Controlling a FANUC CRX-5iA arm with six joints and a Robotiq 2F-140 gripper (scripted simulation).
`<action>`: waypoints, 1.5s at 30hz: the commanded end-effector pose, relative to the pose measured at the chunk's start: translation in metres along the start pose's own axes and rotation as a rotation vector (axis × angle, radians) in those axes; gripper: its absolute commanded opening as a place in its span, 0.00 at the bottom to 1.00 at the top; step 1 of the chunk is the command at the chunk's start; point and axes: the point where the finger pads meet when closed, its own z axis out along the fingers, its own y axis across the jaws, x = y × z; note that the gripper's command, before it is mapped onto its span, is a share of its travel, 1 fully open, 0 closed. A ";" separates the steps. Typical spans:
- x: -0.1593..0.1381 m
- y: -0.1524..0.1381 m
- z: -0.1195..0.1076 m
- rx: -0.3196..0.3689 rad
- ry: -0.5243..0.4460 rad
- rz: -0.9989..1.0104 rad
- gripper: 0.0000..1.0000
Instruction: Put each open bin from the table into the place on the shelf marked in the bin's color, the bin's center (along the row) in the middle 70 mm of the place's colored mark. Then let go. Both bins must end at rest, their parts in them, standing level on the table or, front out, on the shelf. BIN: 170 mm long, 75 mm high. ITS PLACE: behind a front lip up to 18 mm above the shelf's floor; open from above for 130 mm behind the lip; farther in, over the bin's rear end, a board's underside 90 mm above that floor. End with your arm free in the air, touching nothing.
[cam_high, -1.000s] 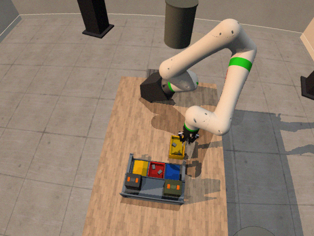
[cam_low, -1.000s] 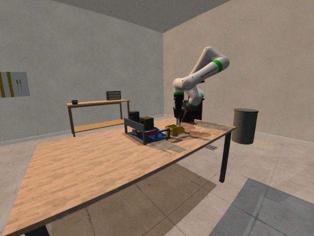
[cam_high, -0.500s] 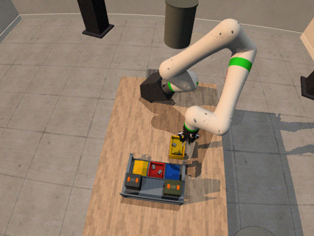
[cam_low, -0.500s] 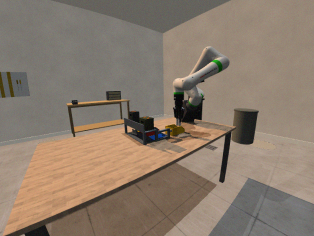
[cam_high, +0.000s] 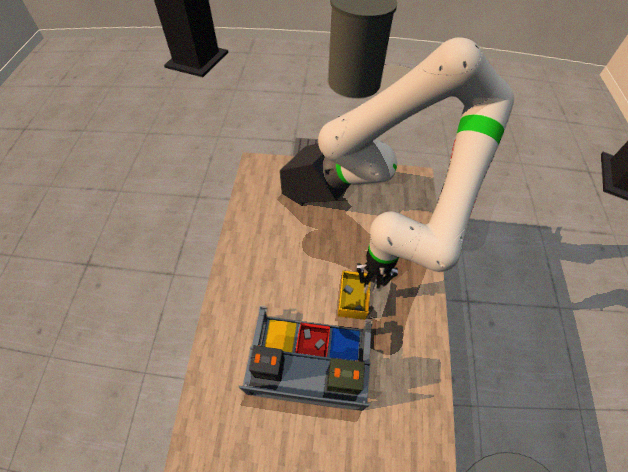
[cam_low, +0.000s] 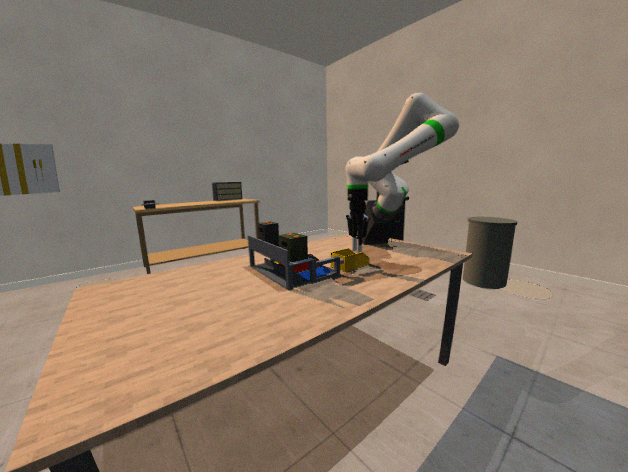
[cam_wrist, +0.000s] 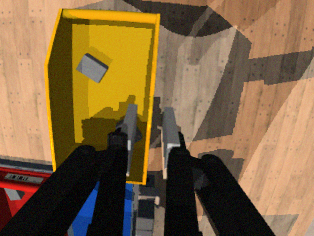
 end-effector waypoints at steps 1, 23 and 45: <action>0.000 0.000 0.001 0.000 0.000 0.000 0.15; 0.000 0.000 0.021 0.000 0.000 0.000 0.15; 0.000 0.000 0.041 0.000 0.000 0.000 0.15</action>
